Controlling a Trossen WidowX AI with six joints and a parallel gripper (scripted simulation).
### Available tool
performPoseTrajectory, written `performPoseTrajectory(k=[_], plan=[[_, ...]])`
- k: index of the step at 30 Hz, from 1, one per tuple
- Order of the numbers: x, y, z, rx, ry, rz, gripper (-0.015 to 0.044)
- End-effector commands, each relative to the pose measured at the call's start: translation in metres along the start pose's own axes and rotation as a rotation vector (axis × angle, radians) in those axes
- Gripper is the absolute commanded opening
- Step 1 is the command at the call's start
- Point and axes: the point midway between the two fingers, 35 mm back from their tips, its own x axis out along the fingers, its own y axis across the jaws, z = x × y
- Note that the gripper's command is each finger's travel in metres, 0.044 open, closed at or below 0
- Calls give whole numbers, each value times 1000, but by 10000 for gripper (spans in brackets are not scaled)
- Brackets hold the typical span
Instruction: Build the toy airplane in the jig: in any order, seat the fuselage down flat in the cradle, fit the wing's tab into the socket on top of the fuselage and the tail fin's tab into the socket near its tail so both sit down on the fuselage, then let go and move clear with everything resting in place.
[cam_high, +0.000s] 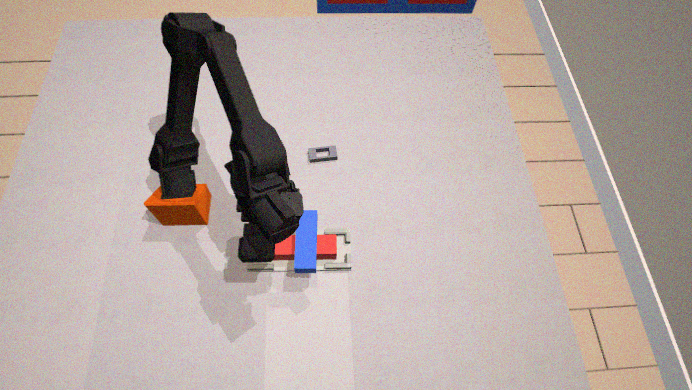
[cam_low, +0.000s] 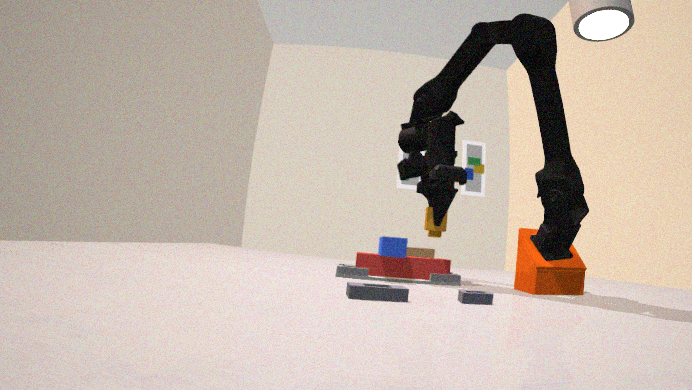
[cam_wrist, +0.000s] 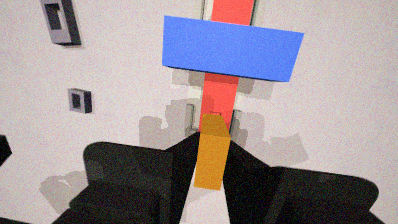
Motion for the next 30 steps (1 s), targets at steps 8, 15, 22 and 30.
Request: performPoseTrajectory(k=[8,15,22,30], plan=[[7,-10,-6,-3,8,10,65],[7,-10,-6,-3,8,10,65],[7,-10,-6,-3,8,10,65],[7,-10,-6,-3,8,10,65]])
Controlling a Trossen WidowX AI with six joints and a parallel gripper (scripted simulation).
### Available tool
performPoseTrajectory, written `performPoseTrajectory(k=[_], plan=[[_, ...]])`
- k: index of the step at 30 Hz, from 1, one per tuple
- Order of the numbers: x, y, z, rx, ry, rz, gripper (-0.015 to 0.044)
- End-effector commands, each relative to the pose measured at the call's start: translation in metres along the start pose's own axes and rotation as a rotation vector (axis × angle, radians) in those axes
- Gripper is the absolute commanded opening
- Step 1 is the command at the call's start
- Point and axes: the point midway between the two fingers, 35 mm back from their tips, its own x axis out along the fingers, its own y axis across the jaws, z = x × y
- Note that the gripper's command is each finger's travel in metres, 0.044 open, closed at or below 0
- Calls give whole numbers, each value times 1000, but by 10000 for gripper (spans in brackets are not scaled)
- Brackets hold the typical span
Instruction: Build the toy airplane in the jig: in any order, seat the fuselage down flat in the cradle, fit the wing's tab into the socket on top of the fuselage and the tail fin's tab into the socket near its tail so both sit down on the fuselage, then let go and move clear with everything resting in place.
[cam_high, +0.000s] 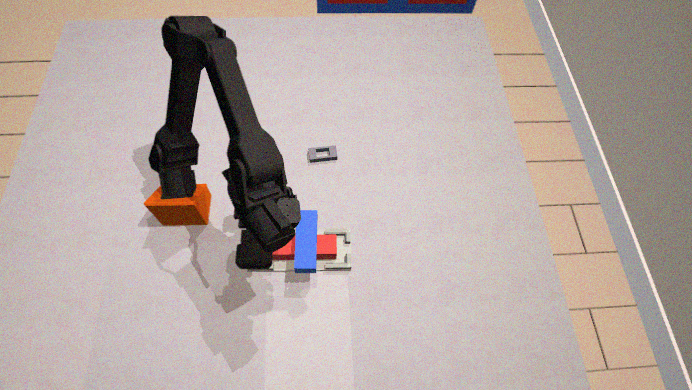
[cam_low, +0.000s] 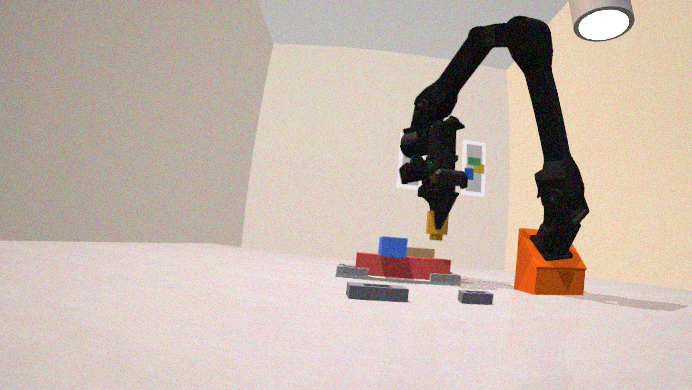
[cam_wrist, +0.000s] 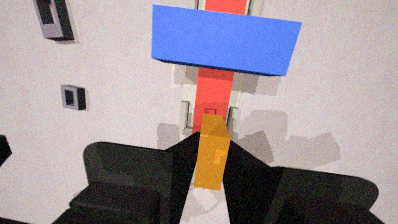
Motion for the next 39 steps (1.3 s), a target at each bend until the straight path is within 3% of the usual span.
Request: performPoseTrajectory(k=[1,39], plan=[[1,-1,-1,-1,5,1,65],[42,-1,-2,-2,5,2,65]])
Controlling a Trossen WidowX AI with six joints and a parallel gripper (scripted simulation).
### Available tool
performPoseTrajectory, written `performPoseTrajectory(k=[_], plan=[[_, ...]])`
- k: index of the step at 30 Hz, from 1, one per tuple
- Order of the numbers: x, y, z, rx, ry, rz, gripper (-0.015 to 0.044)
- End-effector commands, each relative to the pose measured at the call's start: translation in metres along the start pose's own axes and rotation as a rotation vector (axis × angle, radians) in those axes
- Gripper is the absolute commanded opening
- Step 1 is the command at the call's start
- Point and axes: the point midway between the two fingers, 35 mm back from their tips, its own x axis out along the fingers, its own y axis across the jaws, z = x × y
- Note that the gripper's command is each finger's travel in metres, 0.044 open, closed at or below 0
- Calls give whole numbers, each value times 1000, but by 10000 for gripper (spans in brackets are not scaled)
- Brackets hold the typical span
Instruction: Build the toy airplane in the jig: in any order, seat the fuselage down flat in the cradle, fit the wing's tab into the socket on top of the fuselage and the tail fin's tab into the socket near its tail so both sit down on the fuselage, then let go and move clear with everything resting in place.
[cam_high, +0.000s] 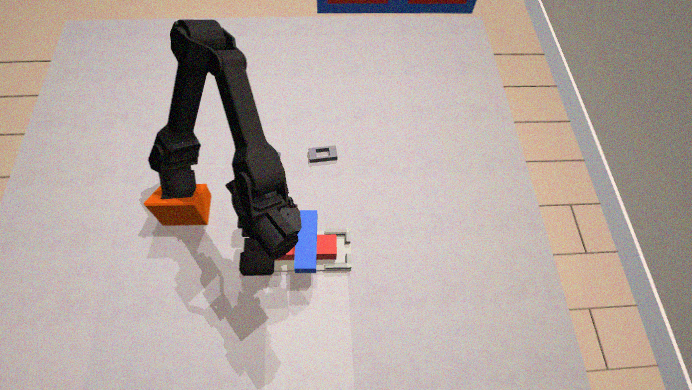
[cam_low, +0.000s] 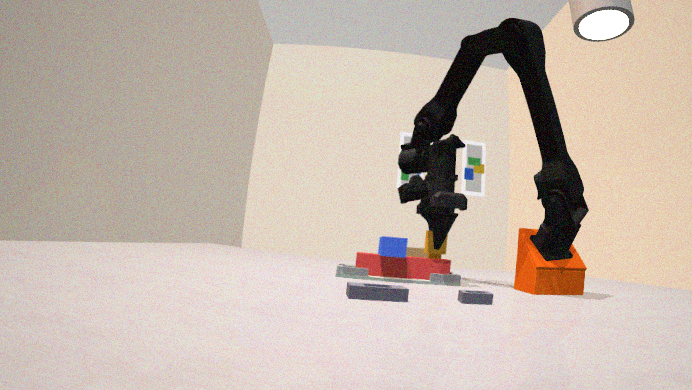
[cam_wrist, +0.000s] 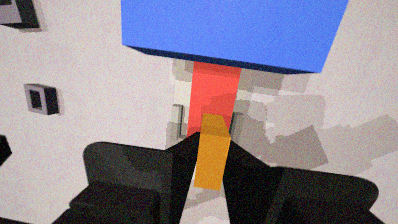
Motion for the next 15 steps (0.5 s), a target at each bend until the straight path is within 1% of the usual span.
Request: performPoseTrajectory(k=[1,4,9,10,11,14,15], plan=[[4,0,-1,7,4,9,65],[4,0,-1,7,4,9,65],[1,0,0,1,0,2,31],[1,0,0,1,0,2,5],[1,0,0,1,0,2,0],[1,0,0,1,0,2,0],[1,0,0,1,0,2,26]])
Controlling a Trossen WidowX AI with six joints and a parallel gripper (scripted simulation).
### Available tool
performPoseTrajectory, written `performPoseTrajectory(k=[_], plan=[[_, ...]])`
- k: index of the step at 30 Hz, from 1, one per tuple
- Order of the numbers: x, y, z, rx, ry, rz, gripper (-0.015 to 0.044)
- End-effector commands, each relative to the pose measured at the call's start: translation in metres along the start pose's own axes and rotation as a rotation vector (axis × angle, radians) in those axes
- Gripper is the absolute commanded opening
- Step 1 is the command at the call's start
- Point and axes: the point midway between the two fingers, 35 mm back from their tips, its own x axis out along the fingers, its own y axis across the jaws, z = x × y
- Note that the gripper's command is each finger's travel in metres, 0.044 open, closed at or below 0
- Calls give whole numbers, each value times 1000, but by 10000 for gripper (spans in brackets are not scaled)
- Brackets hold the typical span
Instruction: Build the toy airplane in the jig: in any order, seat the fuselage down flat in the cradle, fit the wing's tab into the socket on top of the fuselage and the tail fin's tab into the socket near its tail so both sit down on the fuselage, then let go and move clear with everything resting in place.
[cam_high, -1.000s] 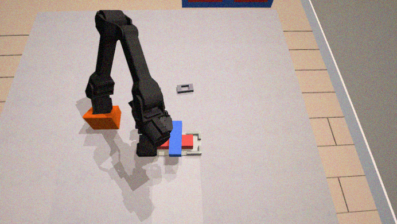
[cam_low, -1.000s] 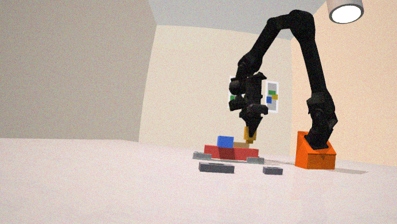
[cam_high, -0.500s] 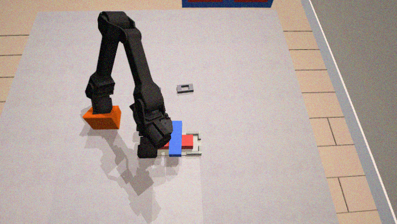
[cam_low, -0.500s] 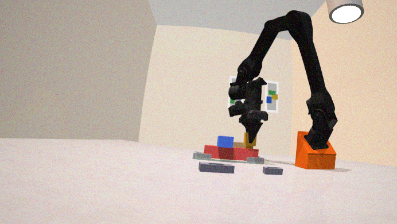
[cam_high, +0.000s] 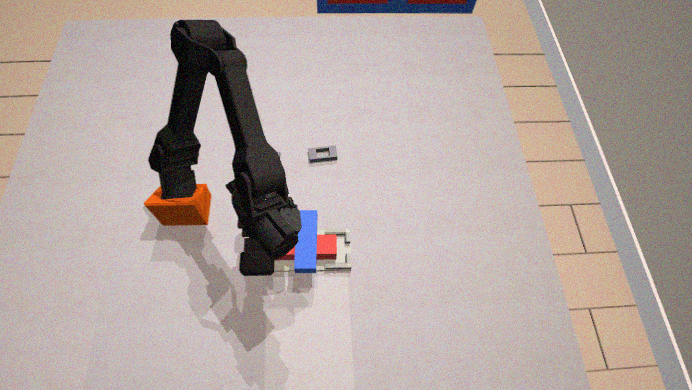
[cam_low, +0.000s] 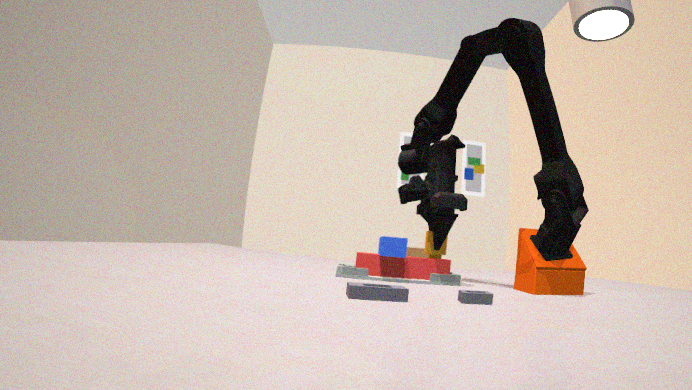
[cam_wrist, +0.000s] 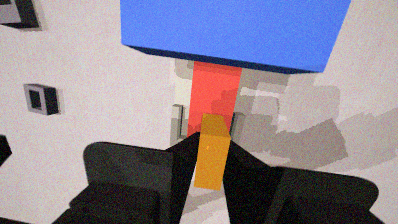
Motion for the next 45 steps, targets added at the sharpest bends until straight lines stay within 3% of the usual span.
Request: performPoseTrajectory(k=[1,9,16,23,45], plan=[[0,0,0,0,0,0,53],[0,0,0,0,0,0,260],[-3,0,0,1,0,0,260],[-89,-2,1,9,5,5,260],[-91,-3,3,7,5,5,260]])
